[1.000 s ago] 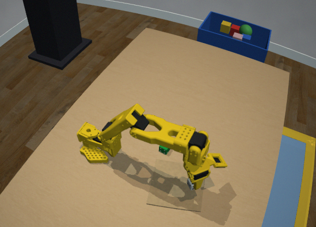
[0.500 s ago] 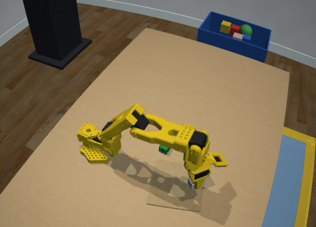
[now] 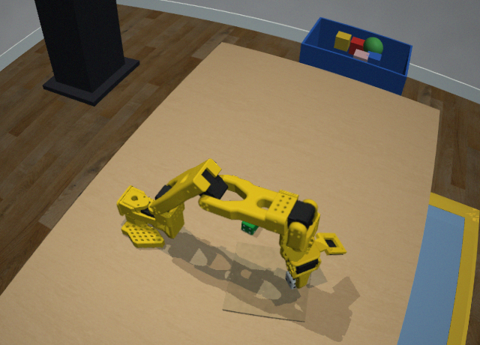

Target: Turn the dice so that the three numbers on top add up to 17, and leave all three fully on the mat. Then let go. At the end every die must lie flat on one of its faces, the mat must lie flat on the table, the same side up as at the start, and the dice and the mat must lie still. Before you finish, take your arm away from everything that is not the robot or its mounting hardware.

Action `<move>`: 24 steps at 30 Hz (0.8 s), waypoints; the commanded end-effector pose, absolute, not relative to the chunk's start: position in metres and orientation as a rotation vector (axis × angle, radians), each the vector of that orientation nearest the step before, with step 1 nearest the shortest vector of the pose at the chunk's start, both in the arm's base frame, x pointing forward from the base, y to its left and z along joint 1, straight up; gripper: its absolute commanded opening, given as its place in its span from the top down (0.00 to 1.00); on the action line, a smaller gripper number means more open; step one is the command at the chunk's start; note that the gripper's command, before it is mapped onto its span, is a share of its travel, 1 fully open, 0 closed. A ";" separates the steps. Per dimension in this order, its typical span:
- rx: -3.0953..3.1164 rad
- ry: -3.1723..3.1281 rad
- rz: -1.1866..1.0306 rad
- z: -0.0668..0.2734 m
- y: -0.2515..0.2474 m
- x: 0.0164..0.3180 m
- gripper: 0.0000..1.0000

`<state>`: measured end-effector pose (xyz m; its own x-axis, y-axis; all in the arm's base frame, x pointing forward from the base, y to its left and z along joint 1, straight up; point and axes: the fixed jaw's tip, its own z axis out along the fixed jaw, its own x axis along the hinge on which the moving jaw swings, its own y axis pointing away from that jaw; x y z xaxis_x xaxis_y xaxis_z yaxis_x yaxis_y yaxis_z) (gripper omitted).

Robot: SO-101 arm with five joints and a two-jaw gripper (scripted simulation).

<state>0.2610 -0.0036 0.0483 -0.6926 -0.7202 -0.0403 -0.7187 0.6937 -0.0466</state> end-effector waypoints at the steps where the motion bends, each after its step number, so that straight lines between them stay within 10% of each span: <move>1: -1.215 2.778 -0.076 0.060 -0.001 0.267 1.00; 24: -1.225 2.799 -0.061 0.051 -0.001 0.267 1.00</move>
<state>0.2610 -0.0036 0.0412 -0.6933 -0.7202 -0.0259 -0.7196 0.6937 -0.0307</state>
